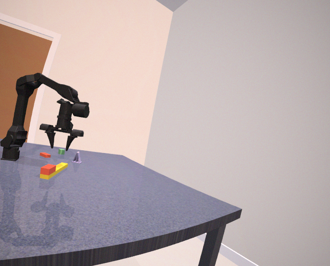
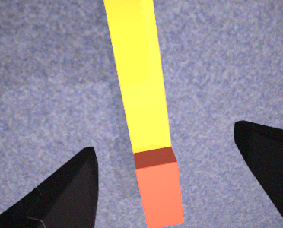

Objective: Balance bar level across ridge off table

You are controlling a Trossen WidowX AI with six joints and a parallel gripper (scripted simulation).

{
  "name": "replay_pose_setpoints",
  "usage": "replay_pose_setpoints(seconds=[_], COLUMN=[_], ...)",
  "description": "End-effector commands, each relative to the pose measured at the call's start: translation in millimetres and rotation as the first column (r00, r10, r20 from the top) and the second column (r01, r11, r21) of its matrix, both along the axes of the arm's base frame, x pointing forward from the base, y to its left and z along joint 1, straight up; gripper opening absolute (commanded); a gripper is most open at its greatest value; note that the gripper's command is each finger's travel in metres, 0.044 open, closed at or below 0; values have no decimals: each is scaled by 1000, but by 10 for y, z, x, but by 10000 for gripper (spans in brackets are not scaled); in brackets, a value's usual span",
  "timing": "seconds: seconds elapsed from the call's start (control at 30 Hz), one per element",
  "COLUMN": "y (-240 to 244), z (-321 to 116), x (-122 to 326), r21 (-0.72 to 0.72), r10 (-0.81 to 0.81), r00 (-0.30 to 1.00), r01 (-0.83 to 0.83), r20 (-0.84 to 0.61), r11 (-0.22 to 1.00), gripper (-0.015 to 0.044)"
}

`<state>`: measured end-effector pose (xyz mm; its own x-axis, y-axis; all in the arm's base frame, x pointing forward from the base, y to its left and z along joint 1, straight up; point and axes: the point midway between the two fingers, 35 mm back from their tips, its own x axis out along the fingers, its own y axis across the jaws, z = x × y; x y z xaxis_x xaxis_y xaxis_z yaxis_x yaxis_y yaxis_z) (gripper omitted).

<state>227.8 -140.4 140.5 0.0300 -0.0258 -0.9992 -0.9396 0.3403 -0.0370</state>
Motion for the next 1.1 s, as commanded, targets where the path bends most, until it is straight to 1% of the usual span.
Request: replay_pose_setpoints(seconds=[0.0,0.27,0.53,1.07], y=[1,2,2,0], z=[-144,-661,-699,-931], x=[7,5,6,9], r21=[10,10,10,10], r10=[10,10,10,10], r00=[1000,1000,1000,1000], r01=[-9,-9,-9,-9], r20=[-5,-5,-5,-6], r11=[1000,1000,1000,1000], gripper=[315,315,315,315])
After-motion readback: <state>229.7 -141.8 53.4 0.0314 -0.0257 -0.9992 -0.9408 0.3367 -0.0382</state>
